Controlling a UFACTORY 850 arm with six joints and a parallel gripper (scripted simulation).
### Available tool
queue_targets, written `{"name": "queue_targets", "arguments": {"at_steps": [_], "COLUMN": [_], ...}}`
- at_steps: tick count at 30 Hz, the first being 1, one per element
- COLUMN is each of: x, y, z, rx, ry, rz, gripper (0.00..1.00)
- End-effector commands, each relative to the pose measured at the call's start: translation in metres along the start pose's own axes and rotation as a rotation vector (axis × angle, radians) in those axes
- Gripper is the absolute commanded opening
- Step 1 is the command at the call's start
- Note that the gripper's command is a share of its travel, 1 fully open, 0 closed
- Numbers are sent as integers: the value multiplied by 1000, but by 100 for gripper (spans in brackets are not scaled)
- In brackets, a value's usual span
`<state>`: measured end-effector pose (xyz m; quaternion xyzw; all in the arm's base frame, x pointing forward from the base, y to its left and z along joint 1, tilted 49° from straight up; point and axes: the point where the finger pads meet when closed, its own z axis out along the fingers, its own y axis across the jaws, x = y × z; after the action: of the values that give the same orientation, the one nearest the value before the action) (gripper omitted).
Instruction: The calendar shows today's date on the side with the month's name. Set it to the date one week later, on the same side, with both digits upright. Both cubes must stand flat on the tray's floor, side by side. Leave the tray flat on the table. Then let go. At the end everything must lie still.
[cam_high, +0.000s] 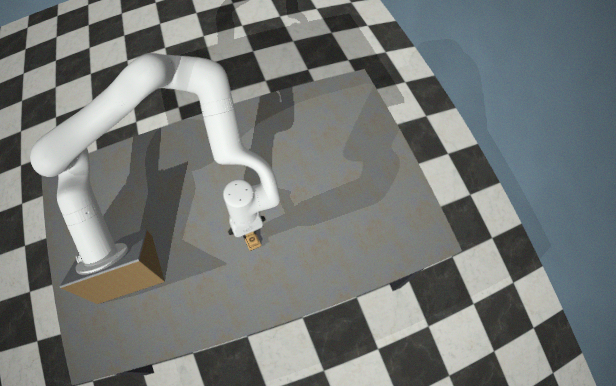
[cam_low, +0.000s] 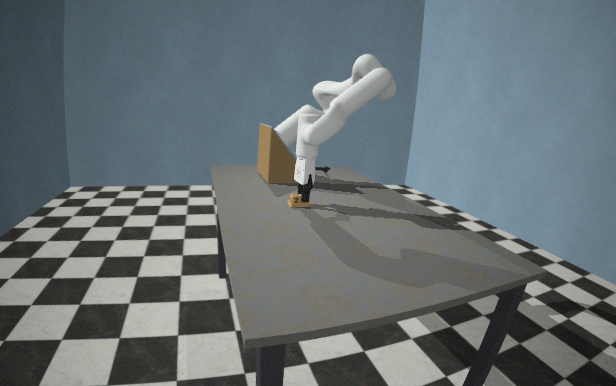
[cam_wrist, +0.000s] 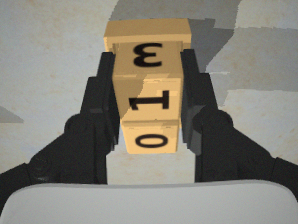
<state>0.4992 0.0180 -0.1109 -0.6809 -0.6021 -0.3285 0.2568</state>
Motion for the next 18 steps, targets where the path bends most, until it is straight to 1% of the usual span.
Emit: {"name": "queue_targets", "arguments": {"at_steps": [1, 8, 11, 14, 17, 18], "x": [0, 0, 0, 0, 0, 0], "y": [1, 1, 1, 1, 1, 1], "z": [-1, -1, -4, -16, -36, -36], "rx": [-1, -1, -1, -1, -1, -1], "ry": [0, 0, 0, 0, 0, 0], "rz": [0, 0, 0, 0, 0, 0], "gripper": [29, 29, 29, 29, 29, 29]}}
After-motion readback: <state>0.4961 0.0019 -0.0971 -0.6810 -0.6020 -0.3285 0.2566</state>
